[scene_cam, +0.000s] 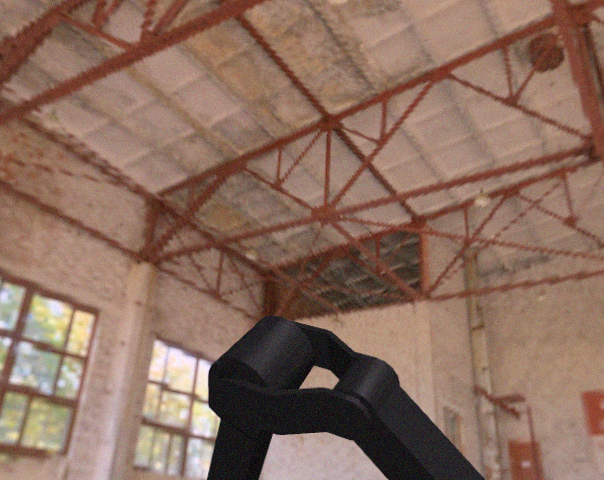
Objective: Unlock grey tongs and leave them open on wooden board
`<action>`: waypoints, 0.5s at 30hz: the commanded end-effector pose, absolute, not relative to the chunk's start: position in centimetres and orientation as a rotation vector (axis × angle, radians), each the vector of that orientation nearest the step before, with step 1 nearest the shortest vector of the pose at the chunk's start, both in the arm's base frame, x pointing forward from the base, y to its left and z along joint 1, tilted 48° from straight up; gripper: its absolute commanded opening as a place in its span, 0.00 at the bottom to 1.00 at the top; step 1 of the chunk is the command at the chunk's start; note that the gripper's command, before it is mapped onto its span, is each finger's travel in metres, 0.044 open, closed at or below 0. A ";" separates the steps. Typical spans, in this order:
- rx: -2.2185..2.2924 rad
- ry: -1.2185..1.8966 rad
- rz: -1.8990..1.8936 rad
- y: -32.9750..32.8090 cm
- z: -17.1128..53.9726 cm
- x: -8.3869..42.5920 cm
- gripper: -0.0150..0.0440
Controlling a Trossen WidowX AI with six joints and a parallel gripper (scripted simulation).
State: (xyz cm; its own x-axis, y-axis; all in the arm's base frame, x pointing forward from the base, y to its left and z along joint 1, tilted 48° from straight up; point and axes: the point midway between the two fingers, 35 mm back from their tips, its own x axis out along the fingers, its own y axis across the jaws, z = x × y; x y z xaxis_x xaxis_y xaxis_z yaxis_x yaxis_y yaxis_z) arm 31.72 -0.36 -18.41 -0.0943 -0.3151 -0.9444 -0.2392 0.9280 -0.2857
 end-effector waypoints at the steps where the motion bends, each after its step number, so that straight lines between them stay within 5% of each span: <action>1: -0.429 1.680 -0.069 -0.4 -18.4 31.8 0.34; 3: -0.429 1.680 -0.069 -0.4 -18.4 31.8 0.31; 10: -0.429 1.681 -0.068 0.3 -17.8 31.8 0.00; 15: -0.434 1.687 -0.066 4.5 -14.1 31.7 0.00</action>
State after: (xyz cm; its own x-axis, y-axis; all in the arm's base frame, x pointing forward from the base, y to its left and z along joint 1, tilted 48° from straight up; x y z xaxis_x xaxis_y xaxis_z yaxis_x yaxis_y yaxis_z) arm 30.97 1.27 -16.93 -0.1268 -0.3294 -0.9357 -0.2418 0.9251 -0.2929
